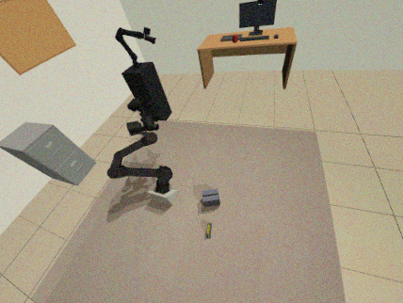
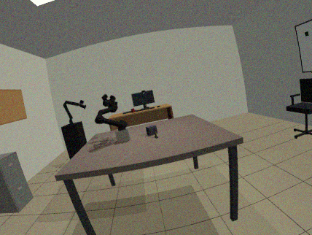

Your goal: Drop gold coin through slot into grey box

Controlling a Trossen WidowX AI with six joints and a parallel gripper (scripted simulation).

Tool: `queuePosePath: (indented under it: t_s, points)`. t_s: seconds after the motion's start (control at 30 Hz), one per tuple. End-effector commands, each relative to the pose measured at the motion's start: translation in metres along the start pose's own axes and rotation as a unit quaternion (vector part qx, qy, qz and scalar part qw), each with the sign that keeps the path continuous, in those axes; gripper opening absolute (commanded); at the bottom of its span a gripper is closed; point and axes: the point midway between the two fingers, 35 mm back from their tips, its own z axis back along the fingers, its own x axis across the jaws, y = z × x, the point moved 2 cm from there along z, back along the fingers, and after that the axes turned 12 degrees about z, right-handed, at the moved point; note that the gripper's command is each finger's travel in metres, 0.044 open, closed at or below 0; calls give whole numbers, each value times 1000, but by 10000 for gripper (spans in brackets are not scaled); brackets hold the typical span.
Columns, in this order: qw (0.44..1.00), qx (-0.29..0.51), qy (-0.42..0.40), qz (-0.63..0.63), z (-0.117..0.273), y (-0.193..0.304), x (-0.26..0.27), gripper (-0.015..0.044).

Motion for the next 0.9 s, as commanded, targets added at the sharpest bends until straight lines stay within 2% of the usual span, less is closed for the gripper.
queuePosePath:
  t_s: [0.0, 0.27, 0.37, 0.67, 0.87]
  points:
    - [1000, -2, 4, 4, -1, -2, -2, 374]
    - [966, -76, 187, 164, -5, -75, -99, 164]
    - [944, -116, 253, 180, 13, -105, -138, 161]
    - [879, -112, 379, 266, 44, -147, -192, 161]
    - [760, -62, 540, 356, 109, -195, -249, 161]
